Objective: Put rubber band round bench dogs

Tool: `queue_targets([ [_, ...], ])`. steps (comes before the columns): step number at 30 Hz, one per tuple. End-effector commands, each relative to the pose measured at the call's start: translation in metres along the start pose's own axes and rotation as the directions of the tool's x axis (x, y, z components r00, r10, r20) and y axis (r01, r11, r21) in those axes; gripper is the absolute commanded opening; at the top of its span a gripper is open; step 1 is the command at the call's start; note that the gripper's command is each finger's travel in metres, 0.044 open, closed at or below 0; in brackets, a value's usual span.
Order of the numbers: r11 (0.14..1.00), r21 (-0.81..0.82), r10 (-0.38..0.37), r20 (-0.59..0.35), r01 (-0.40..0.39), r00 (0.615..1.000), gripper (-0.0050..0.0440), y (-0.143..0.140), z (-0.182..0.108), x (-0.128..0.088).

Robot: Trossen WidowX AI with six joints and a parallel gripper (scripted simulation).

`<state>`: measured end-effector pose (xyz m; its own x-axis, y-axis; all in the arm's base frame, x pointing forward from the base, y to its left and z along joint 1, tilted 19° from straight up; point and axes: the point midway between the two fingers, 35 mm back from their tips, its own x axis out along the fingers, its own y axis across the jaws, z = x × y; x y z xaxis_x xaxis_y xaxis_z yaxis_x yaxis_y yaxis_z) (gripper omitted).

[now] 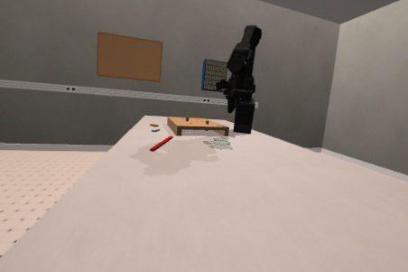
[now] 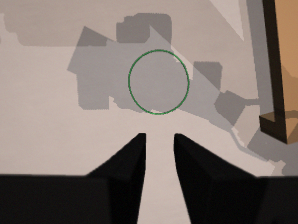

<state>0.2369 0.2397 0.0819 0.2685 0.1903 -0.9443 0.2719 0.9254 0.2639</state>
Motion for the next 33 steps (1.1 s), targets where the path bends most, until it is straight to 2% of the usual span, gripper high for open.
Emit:
queue_targets([
  [1,0.998,-0.018,0.052,-0.07,-0.053,0.996,0.008,0.026,0.016,0.046],
  [3,0.997,-0.024,0.069,-0.096,-0.072,0.993,0.008,0.029,0.02,0.065],
  [5,0.996,-0.027,0.079,-0.109,-0.082,0.991,0.008,0.03,0.022,0.073],
  [13,0.996,-0.028,0.079,-0.112,-0.083,0.99,0.008,0.032,0.019,0.081],
  [21,0.997,-0.026,0.076,-0.107,-0.079,0.991,0.008,0.034,0.014,0.127],
  [33,0.997,-0.026,0.073,-0.109,-0.076,0.991,0.008,0.033,0.013,0.134],
])
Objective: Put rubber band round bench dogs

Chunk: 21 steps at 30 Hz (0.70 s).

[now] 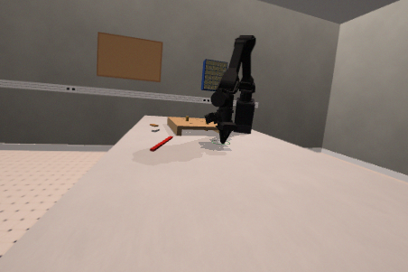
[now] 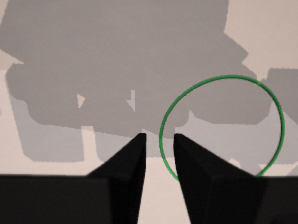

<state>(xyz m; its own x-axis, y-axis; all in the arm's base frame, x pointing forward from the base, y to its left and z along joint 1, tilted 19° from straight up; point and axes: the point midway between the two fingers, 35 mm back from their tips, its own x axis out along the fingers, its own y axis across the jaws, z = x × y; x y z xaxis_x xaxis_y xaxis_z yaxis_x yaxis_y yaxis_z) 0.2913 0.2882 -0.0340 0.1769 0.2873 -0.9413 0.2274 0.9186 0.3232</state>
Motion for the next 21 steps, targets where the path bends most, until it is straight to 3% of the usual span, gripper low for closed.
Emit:
queue_targets([
  [1,1.0,0.001,0.007,0.006,-0.007,1.0,0.008,0.0037,0.0015,0.0007],
  [21,1.0,-0.001,0.015,0.01,-0.015,1.0,0.008,0.0051,0.0024,0.0006],
])
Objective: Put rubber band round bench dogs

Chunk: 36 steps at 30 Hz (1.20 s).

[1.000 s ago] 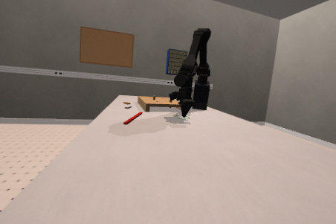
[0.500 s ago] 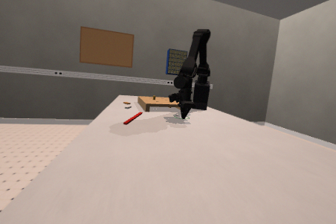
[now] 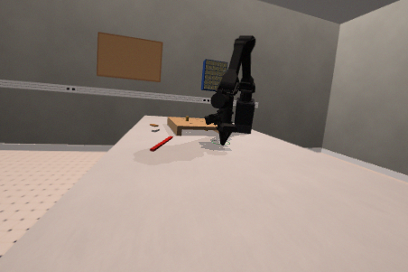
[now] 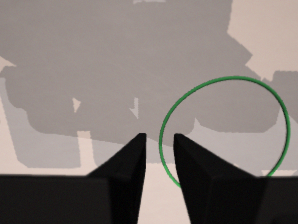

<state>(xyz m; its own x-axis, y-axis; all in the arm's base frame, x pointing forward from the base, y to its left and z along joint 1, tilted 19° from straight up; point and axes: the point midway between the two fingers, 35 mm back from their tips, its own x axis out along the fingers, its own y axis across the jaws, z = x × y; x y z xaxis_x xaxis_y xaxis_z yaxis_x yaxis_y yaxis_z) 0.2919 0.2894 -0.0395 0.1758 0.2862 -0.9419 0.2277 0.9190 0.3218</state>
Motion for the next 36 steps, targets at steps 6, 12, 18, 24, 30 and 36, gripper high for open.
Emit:
queue_targets([
  [6,1.0,-0.001,0.016,0.011,-0.016,1.0,0.008,0.006,0.003,-0.005],
  [12,1.0,0.0,0.011,0.009,-0.011,1.0,0.008,0.006,0.003,0.001],
  [18,1.0,-0.001,0.011,0.009,-0.011,1.0,0.008,0.006,0.002,0.004],
  [24,1.0,-0.001,0.01,0.008,-0.01,1.0,0.008,0.006,0.002,0.006],
  [30,1.0,-0.001,0.01,0.008,-0.01,1.0,0.008,0.006,0.002,0.009],
  [36,1.0,-0.001,0.009,0.008,-0.009,1.0,0.008,0.006,0.002,0.011],
])
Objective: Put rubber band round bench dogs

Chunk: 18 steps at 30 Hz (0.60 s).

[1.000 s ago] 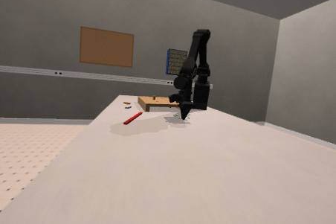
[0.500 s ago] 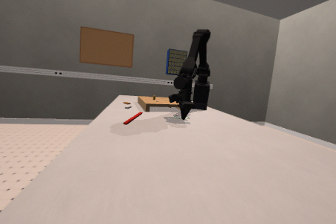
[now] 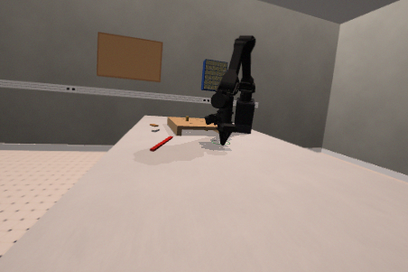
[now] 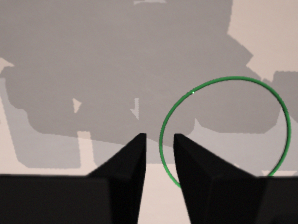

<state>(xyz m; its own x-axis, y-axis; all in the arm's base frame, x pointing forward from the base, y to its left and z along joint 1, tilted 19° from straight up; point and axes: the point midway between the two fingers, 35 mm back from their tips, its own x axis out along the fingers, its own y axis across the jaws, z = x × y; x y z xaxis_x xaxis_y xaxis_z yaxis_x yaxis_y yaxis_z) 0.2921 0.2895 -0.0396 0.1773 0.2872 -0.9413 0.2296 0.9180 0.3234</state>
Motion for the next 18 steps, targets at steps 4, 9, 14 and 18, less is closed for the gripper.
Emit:
queue_targets([
  [4,1.0,-0.004,0.008,0.007,-0.008,1.0,0.008,0.0055,0.0016,0.0104],
  [9,1.0,-0.004,0.008,0.006,-0.008,1.0,0.008,0.0055,0.0016,0.0106],
  [14,1.0,-0.003,0.015,0.01,-0.015,1.0,0.008,0.0056,0.0026,0.0065],
  [18,1.0,-0.003,0.015,0.01,-0.015,1.0,0.008,0.0056,0.0026,0.0065],
])
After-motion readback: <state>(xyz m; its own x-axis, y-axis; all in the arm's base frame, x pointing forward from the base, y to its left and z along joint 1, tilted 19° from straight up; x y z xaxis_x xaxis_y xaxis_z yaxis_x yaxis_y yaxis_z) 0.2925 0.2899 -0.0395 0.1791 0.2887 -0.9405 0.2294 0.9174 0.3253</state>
